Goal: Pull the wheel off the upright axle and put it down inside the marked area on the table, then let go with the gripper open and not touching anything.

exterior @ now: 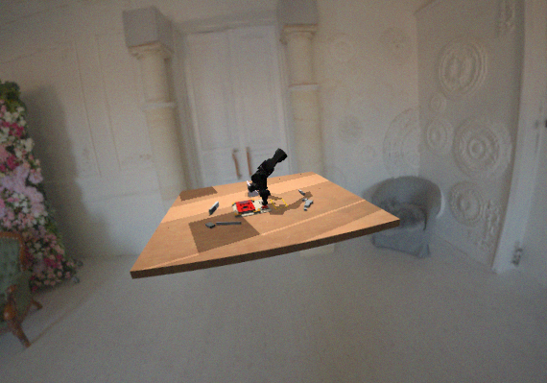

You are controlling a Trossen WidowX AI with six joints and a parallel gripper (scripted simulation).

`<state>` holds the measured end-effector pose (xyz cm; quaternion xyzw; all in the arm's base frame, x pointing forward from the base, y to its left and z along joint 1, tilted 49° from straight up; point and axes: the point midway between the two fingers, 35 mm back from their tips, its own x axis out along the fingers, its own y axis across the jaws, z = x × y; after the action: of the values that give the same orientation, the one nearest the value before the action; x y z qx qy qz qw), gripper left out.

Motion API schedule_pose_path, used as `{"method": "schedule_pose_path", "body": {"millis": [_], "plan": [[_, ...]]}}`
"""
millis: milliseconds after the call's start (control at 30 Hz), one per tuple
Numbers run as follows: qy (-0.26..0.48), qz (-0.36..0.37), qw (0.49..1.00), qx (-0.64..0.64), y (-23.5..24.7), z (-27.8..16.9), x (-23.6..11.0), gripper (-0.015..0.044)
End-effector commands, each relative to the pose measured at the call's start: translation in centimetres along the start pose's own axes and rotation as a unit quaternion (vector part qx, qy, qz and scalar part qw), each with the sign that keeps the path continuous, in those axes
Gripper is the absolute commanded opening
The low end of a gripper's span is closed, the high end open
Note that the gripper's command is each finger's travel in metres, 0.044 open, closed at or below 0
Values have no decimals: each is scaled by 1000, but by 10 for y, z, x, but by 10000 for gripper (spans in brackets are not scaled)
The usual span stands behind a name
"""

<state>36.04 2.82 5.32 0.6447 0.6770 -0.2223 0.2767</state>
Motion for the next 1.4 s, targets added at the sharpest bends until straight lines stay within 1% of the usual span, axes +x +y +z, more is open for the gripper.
{"method": "schedule_pose_path", "body": {"millis": [0,1367], "plan": [[-1,0,1000,0,0,1,-3,0],[-1,1,1000,1,0,1,-16,0]]}}
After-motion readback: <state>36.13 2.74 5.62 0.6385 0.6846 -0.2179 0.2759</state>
